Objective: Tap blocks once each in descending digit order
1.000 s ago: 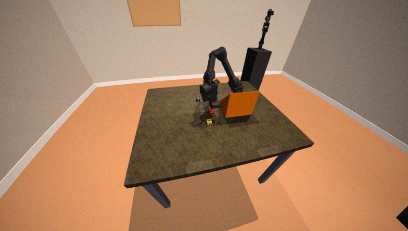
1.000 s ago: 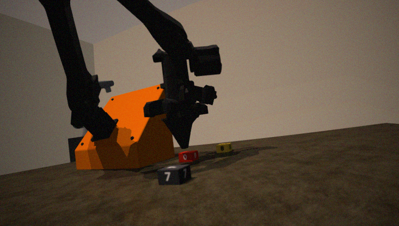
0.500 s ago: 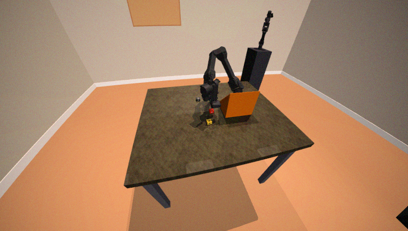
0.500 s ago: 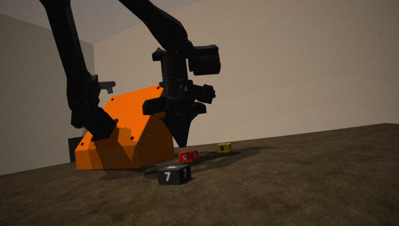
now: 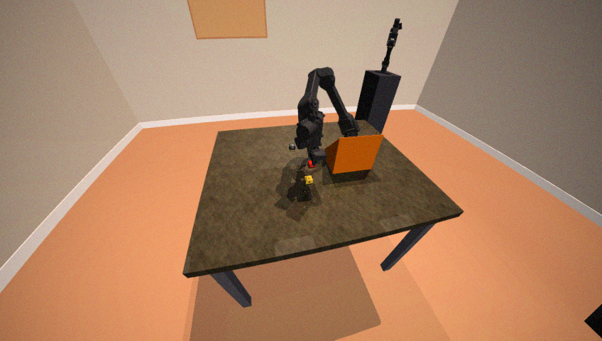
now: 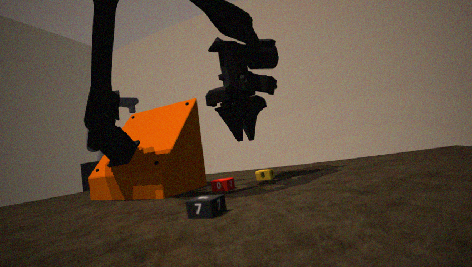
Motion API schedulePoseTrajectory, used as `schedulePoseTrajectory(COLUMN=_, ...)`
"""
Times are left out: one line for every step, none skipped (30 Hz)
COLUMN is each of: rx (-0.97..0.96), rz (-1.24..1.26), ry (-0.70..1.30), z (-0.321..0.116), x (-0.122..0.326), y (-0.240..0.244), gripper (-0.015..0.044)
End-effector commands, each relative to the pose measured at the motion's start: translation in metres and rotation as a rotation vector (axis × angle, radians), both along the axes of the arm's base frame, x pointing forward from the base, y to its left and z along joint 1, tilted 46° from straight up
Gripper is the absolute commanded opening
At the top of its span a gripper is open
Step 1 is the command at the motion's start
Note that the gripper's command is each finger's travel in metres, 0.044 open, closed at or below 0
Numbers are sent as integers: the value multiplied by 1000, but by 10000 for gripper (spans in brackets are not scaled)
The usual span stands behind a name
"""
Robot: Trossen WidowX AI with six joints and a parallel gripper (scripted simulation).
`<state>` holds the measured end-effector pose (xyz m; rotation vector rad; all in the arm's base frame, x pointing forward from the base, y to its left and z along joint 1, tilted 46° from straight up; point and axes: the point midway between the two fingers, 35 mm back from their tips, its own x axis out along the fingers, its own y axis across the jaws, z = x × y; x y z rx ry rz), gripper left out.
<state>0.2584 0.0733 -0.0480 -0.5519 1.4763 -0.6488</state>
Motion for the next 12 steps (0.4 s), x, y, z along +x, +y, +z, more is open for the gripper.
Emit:
schedulePoseTrajectory(rx=3, rz=-3, ry=11, z=-15, x=4, y=39, gripper=387)
schedulePoseTrajectory(rx=3, rz=-4, ry=14, z=-20, x=4, y=50, gripper=400)
schedulePoseTrajectory(rx=2, rz=-6, ry=16, z=-25, x=4, y=61, gripper=400)
schedulePoseTrajectory(rx=0, rz=-7, ry=19, z=-30, x=3, y=72, gripper=400)
schedulePoseTrajectory(rx=-2, rz=-9, ry=21, z=-35, x=2, y=82, gripper=400)
schedulePoseTrajectory(rx=-4, rz=-10, ry=23, z=-39, x=0, y=90, gripper=400)
schedulePoseTrajectory(rx=-6, rz=-11, ry=24, z=-42, x=-1, y=96, gripper=400)
schedulePoseTrajectory(rx=-7, rz=-12, ry=25, z=-44, x=-2, y=100, gripper=400)
schedulePoseTrajectory(rx=-8, rz=-13, ry=26, z=-45, x=-3, y=102, gripper=400)
schedulePoseTrajectory(rx=-8, rz=-13, ry=26, z=-46, x=-3, y=103, gripper=400)
schedulePoseTrajectory(rx=-8, rz=-13, ry=26, z=-46, x=-3, y=103, gripper=400)
schedulePoseTrajectory(rx=-8, rz=-13, ry=26, z=-46, x=-3, y=103, gripper=400)
